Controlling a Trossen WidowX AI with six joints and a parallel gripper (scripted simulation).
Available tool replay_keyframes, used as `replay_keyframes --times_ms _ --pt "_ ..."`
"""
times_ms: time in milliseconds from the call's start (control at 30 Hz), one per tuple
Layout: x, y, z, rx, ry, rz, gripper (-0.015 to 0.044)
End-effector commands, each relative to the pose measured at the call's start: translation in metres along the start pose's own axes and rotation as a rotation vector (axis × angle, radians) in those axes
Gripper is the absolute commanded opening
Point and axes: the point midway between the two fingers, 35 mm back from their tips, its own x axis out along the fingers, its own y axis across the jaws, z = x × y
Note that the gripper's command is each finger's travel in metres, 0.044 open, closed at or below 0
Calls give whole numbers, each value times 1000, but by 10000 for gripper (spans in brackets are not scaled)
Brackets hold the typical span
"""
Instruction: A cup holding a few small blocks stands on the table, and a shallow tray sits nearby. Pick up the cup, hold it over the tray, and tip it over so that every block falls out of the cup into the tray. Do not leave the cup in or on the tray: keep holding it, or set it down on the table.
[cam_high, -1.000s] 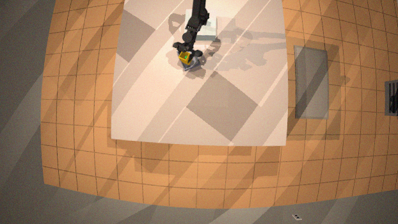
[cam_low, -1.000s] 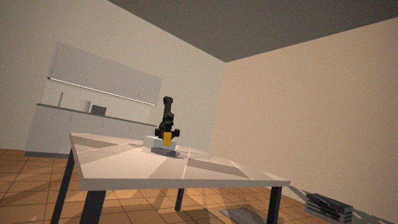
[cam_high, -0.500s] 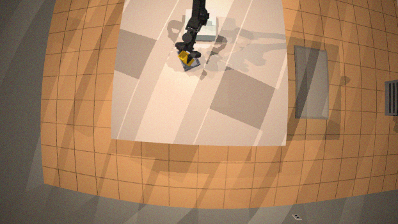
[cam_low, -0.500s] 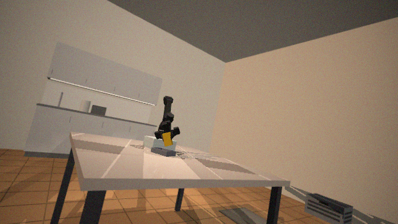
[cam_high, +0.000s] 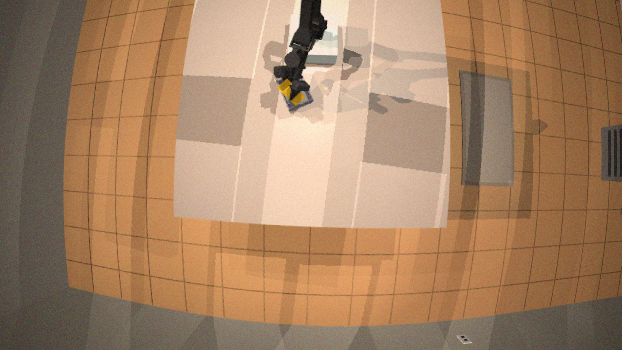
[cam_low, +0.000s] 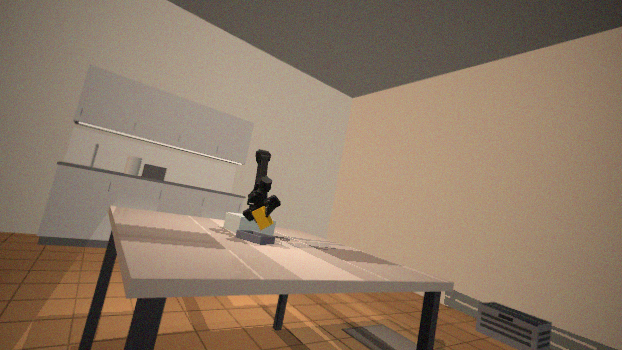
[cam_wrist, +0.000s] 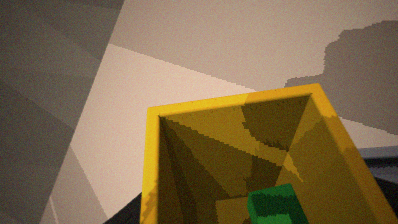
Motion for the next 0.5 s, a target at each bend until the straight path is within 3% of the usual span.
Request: replay_keyframes --times_ms 0,467 --pt "1 1 0 96 -1 7 0" --pt "4 1 -1 402 0 7 0"
